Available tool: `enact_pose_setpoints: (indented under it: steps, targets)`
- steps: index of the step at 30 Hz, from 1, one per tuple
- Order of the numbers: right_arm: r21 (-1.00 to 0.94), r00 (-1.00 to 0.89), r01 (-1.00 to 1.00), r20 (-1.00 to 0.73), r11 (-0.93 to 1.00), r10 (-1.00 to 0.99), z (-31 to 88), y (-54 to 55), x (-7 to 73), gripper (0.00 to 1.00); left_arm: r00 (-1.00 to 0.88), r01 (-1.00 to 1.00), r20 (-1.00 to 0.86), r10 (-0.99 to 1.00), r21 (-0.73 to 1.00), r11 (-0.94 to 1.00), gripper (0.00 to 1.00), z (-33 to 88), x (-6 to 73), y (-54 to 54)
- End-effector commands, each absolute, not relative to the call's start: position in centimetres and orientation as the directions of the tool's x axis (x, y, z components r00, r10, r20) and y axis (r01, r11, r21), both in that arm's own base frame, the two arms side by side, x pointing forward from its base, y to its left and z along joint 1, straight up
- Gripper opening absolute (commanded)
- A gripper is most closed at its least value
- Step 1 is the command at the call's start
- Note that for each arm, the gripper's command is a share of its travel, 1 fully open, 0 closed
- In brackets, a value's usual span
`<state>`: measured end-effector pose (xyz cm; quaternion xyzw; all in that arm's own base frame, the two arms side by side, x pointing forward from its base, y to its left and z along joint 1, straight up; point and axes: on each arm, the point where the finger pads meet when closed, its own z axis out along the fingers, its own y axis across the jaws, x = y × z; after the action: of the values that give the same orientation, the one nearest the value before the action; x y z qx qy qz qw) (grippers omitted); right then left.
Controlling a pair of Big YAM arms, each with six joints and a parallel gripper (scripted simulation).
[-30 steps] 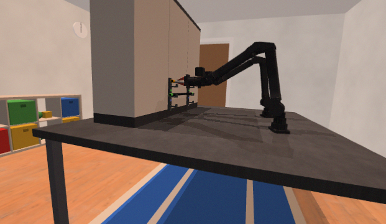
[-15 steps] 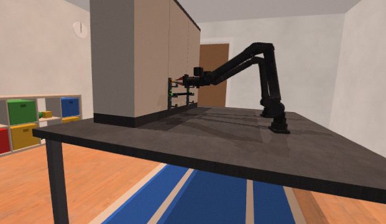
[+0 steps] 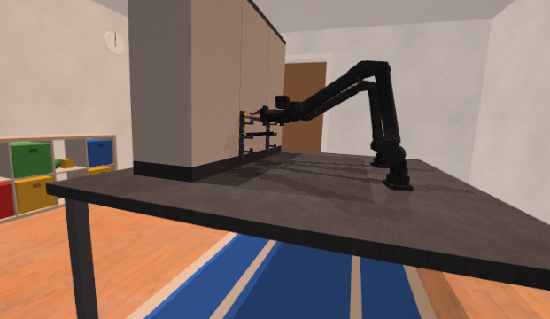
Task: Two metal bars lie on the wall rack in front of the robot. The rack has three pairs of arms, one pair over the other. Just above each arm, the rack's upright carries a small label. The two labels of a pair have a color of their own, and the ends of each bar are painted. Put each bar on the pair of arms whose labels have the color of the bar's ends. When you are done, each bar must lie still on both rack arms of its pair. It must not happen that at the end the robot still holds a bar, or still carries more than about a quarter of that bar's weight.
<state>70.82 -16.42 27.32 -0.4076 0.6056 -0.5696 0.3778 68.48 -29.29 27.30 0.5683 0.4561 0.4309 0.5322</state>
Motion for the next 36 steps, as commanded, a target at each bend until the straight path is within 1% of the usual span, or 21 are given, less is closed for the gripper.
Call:
enact_pose_setpoints:
  steps: [1, 36]
  targets:
    - [-1.0, -0.39, 0.024, 0.001, -0.011, -0.921, 32.82, -17.51, 72.16, 0.0, 0.204, -0.059, -0.009, 0.979, 0.998, 0.022, 0.0, 34.79, 70.58, -29.34]
    - [-1.0, -0.39, 0.024, 0.001, -0.011, -0.921, 33.35, -17.44, 72.01, 0.0, 0.204, -0.059, -0.009, 0.979, 0.998, 0.022, 0.0, 35.42, 70.39, -29.29]
